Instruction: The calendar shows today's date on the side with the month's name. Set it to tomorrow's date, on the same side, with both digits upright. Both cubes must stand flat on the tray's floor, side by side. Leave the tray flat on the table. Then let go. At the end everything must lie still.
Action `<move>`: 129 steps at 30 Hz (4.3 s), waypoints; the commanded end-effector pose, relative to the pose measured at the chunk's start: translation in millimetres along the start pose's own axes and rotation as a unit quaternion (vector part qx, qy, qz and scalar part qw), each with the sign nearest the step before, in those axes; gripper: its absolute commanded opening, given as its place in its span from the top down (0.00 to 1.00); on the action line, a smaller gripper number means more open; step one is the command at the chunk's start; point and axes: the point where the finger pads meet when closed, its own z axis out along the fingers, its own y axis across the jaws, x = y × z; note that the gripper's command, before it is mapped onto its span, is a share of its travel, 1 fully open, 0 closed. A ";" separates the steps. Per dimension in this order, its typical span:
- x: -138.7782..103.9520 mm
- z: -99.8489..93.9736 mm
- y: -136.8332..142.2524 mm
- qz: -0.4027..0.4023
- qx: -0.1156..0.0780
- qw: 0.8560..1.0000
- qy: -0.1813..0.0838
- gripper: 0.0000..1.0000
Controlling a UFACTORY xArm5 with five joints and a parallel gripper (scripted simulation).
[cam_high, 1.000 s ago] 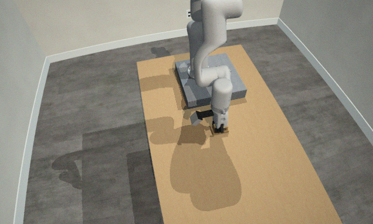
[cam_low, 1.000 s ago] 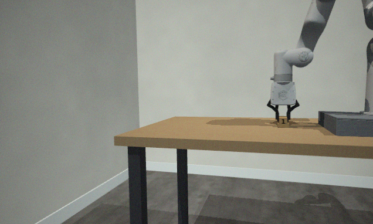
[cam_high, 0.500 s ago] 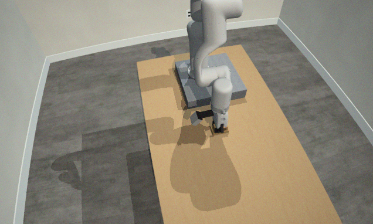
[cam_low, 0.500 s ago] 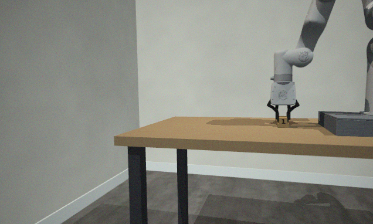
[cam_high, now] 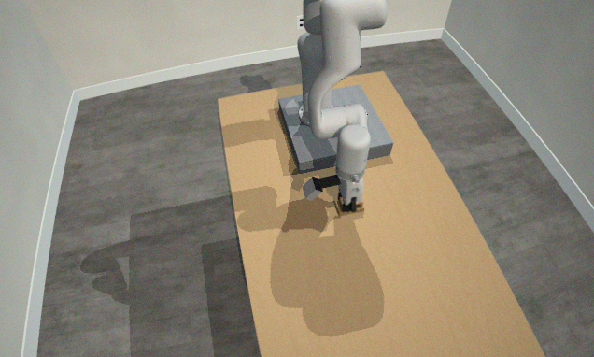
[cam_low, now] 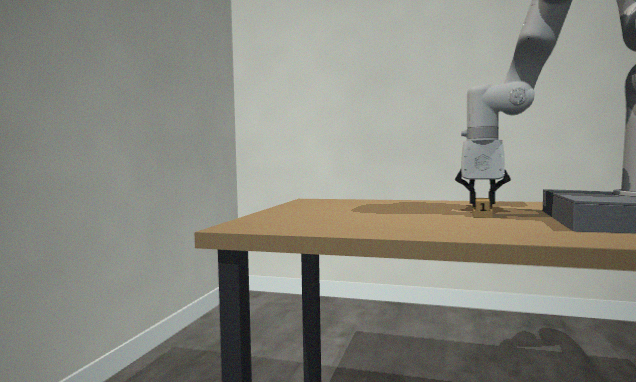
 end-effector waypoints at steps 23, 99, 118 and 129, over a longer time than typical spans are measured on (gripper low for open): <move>0.0 -0.8 -1.2 0.000 0.002 1.000 0.000 0.71; -2.6 -89.9 -0.9 0.000 0.002 1.000 0.000 0.00; -2.6 -90.1 -0.9 0.000 0.002 1.000 0.000 0.00; -4.1 -107.7 -0.9 0.000 0.002 1.000 0.000 0.00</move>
